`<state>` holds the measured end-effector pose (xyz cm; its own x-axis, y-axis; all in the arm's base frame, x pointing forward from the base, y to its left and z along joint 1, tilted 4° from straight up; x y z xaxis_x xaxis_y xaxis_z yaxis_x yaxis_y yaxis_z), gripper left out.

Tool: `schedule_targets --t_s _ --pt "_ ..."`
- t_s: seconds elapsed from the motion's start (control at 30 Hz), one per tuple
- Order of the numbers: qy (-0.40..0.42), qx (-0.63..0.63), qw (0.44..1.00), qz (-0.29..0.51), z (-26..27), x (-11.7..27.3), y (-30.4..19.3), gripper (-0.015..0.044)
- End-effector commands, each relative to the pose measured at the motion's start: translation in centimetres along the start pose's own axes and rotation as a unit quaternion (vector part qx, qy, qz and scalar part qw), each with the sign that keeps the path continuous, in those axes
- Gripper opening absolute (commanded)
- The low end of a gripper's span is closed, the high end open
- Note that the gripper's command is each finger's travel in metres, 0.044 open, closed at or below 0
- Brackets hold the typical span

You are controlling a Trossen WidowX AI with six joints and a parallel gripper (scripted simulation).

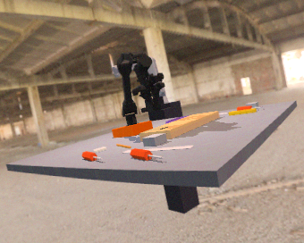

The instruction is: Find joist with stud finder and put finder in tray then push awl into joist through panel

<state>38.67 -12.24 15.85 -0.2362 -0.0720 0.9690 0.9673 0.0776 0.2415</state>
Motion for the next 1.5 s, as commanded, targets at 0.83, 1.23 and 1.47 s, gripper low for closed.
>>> schedule_targets --t_s 0.83,1.23,1.47 --pt "0.051 0.197 0.979 -0.005 16.3 -0.3 1.4 0.0" --pt "0.08 0.293 0.953 -0.004 24.2 -0.3 -0.6 0.0" --pt "0.097 0.347 0.933 -0.003 28.5 -0.2 -2.4 0.0"
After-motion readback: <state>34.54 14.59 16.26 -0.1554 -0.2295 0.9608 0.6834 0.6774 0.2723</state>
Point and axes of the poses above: the point midway between the two fingers, 35 mm back from their tips, its own x axis back along the fingers, its own z axis across the jaws, y = z × x, the point moved 4 cm from there along x, back along the fingers, and after that the axes turned 6 degrees about -x, right-handed, at the moved point
